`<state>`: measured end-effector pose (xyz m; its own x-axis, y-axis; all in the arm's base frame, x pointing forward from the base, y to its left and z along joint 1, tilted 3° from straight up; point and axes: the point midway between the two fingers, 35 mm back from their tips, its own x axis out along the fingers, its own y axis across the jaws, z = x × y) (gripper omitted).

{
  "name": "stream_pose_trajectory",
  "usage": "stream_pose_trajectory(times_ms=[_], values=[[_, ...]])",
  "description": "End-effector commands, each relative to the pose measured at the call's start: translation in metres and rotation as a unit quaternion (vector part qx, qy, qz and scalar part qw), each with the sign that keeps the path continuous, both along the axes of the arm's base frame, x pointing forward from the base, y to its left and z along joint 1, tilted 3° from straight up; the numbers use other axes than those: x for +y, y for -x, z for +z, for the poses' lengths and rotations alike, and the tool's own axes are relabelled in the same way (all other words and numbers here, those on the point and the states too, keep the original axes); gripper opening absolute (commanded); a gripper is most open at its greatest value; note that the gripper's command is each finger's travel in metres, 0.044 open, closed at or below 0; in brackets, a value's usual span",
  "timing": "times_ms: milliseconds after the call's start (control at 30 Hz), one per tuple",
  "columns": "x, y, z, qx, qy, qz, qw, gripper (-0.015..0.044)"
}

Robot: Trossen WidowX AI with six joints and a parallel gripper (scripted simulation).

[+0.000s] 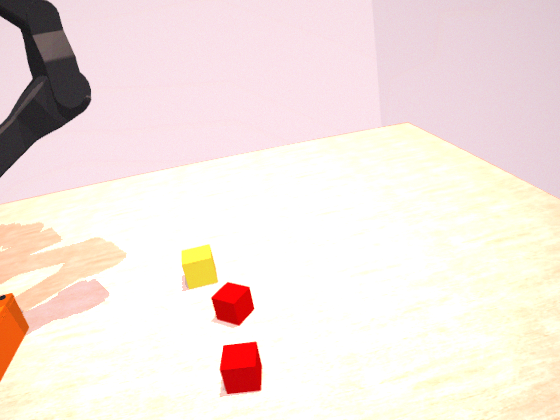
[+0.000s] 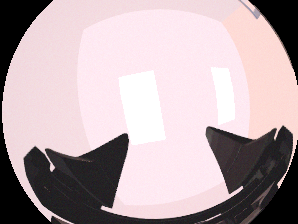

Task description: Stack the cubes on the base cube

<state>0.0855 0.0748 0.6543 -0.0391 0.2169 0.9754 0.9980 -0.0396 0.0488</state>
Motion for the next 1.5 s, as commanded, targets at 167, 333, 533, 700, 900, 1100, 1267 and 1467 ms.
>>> stream_pose_trajectory(times_ms=[167, 333, 533, 700, 900, 1100, 1267, 1467], values=[[-0.023, 0.061, 0.009, -0.087, -0.055, -0.014, 0.995, 0.0265], [-0.065, 0.119, 0.010, -0.163, -0.139, -0.029, 0.976, 0.0265], [-0.132, 0.171, -0.002, -0.220, -0.263, -0.048, 0.938, 0.0265], [-0.197, 0.195, -0.022, -0.232, -0.377, -0.065, 0.894, 0.0265], [-0.277, 0.198, -0.057, -0.204, -0.515, -0.086, 0.828, 0.0265], [-0.351, 0.176, -0.103, -0.129, -0.639, -0.107, 0.751, 0.0265], [-0.403, 0.140, -0.147, -0.035, -0.723, -0.123, 0.679, 0.0265], [-0.446, 0.081, -0.206, 0.109, -0.790, -0.142, 0.586, 0.0265]])
